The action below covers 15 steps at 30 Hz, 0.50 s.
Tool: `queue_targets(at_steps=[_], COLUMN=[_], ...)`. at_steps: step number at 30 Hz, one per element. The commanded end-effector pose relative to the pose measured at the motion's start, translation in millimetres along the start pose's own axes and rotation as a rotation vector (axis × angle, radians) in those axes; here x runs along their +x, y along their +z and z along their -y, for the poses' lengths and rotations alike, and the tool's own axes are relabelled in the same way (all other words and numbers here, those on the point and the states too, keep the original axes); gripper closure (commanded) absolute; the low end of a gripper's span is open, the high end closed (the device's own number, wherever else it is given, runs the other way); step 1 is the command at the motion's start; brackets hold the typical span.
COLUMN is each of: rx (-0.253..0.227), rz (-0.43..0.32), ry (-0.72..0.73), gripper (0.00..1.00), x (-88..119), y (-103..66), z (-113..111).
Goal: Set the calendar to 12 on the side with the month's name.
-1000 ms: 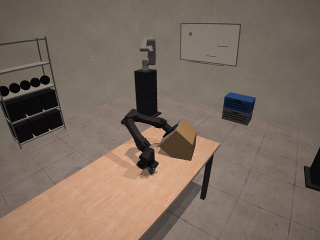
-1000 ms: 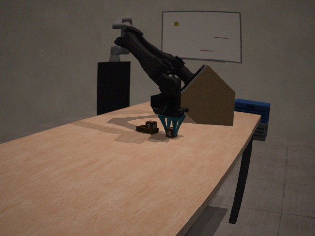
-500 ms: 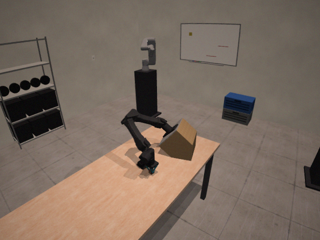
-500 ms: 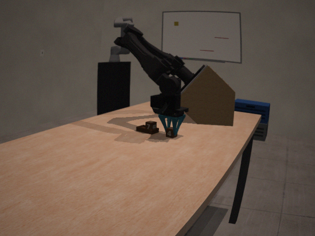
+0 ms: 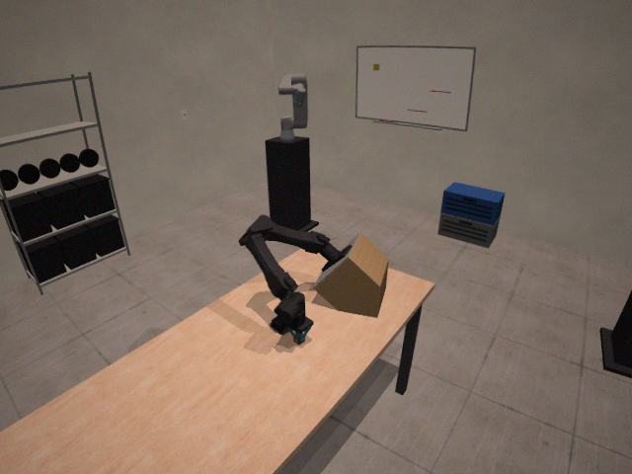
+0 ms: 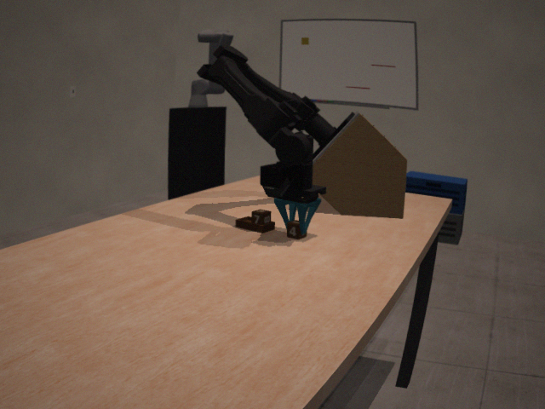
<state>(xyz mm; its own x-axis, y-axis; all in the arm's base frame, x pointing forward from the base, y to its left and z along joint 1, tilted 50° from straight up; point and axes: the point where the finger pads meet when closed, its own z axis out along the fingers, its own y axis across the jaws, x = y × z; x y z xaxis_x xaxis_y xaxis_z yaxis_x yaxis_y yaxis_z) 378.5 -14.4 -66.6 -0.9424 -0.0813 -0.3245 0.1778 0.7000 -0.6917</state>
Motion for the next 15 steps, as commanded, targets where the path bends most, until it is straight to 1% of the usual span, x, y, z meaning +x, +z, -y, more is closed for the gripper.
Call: queue_targets(at_steps=[1, 9, 10, 12, 13, 15], rx=[-0.013, -0.013, -0.013, -0.013, -0.013, -0.013], rz=[0.034, 0.034, 0.034, 0.034, 0.034, 0.034], ry=[0.005, 0.005, 0.005, 0.005, 0.005, 0.005], gripper=[0.73, 0.73, 0.69, 0.69, 0.65, 0.65], x=[-8.9, -8.9, -8.9, -8.9, -8.9, -8.9], y=[-12.4, -12.4, -12.4, -12.4, -12.4, -12.4], z=[-0.5, -0.5, -0.5, -0.5, -0.5, -0.5])
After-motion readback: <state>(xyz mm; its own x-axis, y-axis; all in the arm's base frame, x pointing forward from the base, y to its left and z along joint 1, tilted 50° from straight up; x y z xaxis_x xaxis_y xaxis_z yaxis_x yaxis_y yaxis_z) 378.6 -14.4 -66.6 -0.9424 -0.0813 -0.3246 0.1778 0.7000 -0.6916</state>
